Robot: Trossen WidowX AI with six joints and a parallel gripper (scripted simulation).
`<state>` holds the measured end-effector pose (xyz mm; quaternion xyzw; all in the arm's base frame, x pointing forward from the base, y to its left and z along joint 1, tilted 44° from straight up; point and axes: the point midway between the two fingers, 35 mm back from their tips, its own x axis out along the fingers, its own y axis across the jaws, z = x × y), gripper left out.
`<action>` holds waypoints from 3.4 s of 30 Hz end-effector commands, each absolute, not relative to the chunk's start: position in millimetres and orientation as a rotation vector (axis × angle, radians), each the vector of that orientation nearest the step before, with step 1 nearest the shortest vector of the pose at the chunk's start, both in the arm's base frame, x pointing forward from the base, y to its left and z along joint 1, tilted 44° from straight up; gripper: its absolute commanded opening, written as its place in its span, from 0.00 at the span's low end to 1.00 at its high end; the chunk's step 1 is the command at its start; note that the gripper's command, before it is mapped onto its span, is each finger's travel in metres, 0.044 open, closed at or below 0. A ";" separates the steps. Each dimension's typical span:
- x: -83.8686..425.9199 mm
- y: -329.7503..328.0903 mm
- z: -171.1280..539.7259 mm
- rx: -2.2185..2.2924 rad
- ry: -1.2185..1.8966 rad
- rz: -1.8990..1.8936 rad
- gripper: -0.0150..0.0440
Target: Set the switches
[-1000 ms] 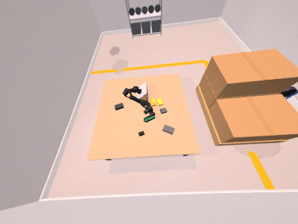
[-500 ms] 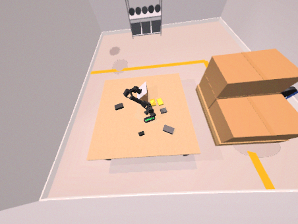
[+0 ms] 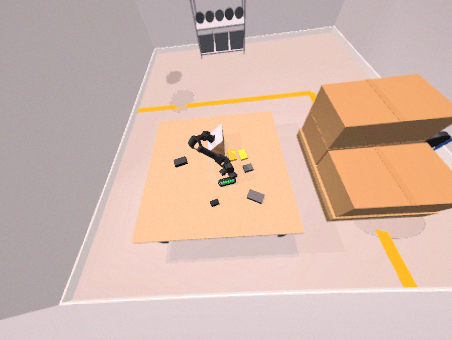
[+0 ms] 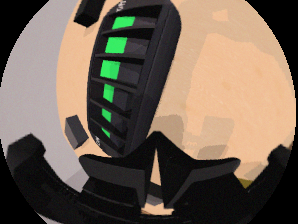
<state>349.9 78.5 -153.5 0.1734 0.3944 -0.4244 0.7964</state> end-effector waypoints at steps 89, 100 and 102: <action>387.8 158.8 -102.3 0.368 0.608 -1.322 0.83; 389.4 153.2 -109.1 0.368 0.608 -1.322 1.00; 390.0 151.1 -111.6 0.368 0.608 -1.322 1.00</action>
